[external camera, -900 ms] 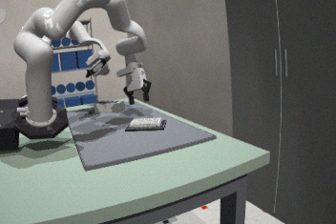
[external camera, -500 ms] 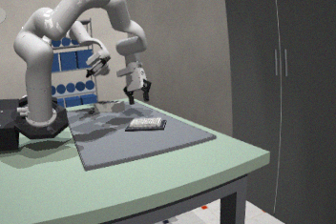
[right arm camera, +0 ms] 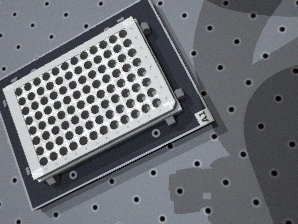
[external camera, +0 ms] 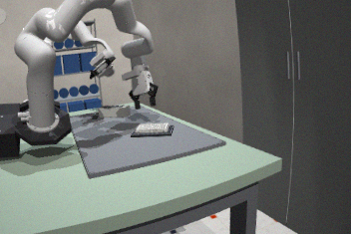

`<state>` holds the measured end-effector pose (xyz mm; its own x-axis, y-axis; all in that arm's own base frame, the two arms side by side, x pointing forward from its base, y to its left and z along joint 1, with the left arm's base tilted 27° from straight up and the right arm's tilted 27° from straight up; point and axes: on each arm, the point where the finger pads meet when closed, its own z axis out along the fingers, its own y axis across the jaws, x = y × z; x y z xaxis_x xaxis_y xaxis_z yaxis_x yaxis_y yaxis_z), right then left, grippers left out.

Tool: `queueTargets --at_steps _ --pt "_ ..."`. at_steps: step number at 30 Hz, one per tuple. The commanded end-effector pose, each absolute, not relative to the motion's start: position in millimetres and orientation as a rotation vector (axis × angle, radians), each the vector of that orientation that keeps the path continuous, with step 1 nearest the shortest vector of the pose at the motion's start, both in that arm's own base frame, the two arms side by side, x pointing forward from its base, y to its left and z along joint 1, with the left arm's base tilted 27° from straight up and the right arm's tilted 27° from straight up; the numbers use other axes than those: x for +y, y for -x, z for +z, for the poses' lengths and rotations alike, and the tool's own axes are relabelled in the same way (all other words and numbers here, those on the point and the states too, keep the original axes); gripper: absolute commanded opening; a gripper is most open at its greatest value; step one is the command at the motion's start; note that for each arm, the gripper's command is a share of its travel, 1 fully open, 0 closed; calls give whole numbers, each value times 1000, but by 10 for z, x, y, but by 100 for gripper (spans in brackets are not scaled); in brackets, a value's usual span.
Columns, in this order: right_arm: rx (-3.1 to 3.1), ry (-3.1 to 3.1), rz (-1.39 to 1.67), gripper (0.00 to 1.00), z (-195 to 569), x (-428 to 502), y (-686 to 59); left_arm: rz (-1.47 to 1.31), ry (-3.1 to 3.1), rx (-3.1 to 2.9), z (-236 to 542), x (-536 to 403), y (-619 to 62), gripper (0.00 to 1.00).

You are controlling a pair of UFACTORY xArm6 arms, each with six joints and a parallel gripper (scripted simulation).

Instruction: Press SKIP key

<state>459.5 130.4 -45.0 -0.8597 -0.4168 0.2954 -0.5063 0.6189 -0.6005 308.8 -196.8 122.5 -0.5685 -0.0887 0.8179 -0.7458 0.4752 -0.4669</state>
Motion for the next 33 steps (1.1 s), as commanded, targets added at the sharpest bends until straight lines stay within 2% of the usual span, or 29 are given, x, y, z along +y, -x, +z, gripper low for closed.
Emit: queueTargets --at_steps 1,33 --pt "-2716 -778 1065 100 -436 1318 -4609 1111 -689 -1973 1253 -1978 -3087 100" --pt "-2716 -778 1065 100 -436 1318 -4609 933 -637 -2047 1490 -1792 -2957 100"
